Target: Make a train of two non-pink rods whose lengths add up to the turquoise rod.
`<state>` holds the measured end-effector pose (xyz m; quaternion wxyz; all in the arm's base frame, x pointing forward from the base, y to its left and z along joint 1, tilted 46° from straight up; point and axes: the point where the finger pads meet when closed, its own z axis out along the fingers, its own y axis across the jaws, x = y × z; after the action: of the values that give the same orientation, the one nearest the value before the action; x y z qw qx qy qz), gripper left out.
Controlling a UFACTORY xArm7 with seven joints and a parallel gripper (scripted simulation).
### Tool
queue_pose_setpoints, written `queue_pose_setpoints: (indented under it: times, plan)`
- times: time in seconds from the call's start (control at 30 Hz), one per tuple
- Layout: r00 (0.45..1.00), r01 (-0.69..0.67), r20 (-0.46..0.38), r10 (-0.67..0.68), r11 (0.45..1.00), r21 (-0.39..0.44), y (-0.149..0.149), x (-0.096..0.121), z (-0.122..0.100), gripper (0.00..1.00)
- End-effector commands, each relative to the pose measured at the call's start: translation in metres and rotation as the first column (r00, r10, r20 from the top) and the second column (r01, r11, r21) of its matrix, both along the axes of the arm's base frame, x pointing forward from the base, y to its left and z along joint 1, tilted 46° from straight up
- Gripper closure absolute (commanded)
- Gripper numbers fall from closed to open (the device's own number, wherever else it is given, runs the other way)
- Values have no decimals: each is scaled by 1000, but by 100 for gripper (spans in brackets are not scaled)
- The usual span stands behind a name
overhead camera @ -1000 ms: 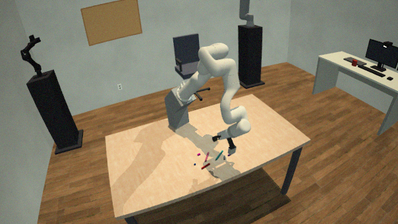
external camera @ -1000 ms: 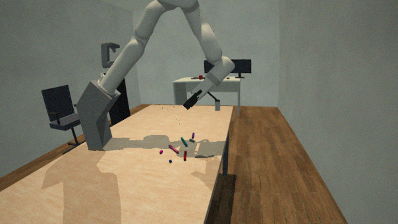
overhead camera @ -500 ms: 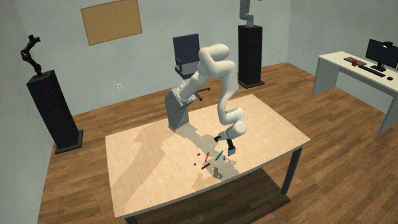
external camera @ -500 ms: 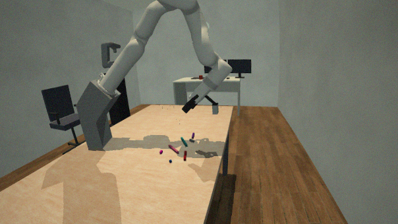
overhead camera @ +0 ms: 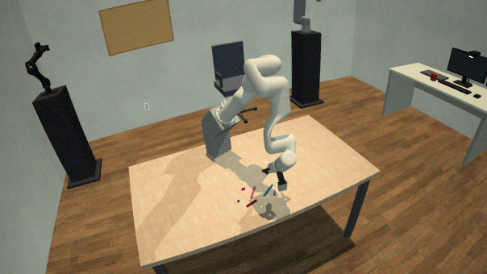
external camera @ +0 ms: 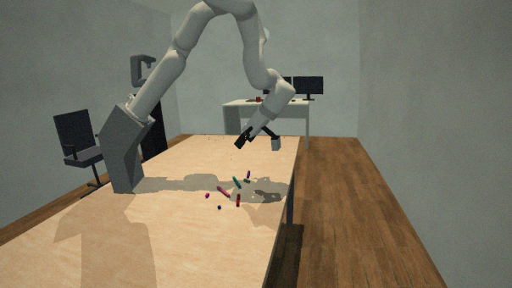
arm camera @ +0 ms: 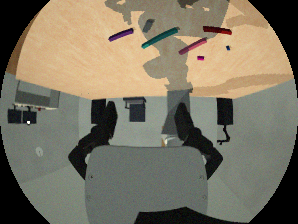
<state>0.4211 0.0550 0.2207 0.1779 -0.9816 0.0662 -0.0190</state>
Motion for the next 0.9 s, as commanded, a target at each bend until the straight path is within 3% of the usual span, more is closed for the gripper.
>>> queue_pose_setpoints:
  times: [0.0, 0.03, 0.1, 0.47, 0.53, 0.87]
  plan:
    - [1000, 0, 2, 0, 1000, 3, 0, 1, 1, 0]
    - [1000, 0, 2, 0, 1000, 3, 0, 1, 1, 0]
    - [996, 81, 20, -84, 989, 127, 12, 13, -6, 0]
    - [996, 81, 20, -84, 989, 127, 12, 13, -6, 0]
    - [983, 171, 28, -182, 957, 235, 18, 26, -12, 0]
    - [983, 171, 28, -182, 957, 235, 18, 26, -12, 0]
